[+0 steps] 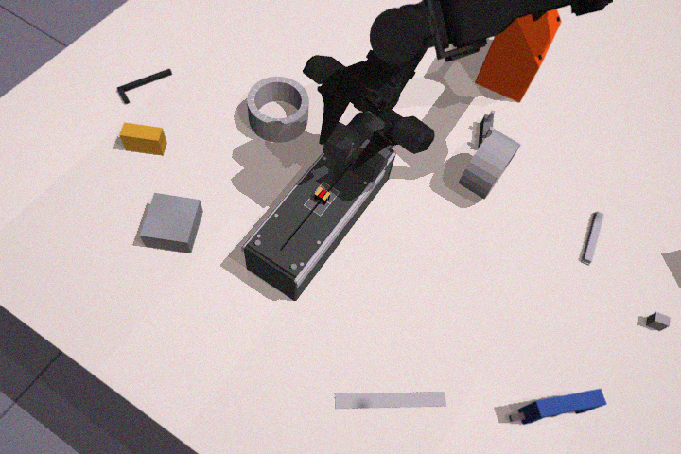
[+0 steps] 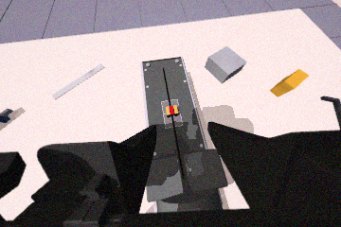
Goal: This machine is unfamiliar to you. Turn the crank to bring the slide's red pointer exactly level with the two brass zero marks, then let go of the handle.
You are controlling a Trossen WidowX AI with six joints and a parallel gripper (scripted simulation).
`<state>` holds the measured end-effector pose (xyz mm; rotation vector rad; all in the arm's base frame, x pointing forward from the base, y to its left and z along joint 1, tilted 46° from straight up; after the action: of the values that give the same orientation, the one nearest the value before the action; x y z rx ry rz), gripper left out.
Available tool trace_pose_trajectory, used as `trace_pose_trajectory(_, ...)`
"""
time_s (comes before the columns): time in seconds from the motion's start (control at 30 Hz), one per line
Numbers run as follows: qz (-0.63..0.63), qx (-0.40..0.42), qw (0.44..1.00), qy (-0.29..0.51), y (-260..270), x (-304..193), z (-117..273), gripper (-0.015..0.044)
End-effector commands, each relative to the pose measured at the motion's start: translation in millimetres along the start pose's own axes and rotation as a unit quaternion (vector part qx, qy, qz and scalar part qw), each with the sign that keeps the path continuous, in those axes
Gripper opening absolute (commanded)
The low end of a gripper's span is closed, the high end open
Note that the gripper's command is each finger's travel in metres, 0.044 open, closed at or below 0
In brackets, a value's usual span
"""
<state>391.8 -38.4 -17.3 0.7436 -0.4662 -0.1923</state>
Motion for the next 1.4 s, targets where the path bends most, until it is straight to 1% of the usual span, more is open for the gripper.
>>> trace_pose_trajectory(0.0,0.0,0.0,1.0,0.0,-0.1,0.0,0.0,0.0394)
trace_pose_trajectory(0.07,0.0,0.0,1.0,0.0,-0.1,0.0,0.0,0.044)
trace_pose_trajectory(0.1,0.0,0.0,1.0,0.0,-0.1,0.0,0.0,0.044)
trace_pose_trajectory(0.67,0.0,0.0,1.0,0.0,-0.1,0.0,0.0,0.0)
trace_pose_trajectory(1.37,0.0,0.0,1.0,0.0,0.0,0.0,0.0,0.0)
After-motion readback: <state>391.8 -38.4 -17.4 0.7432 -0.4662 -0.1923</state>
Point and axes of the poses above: the point midway between the two fingers, 35 mm back from their tips, its own z axis back along the fingers, its own y axis across the jaws, x = y × z, the point moved 10 cm from there along z, back along the fingers
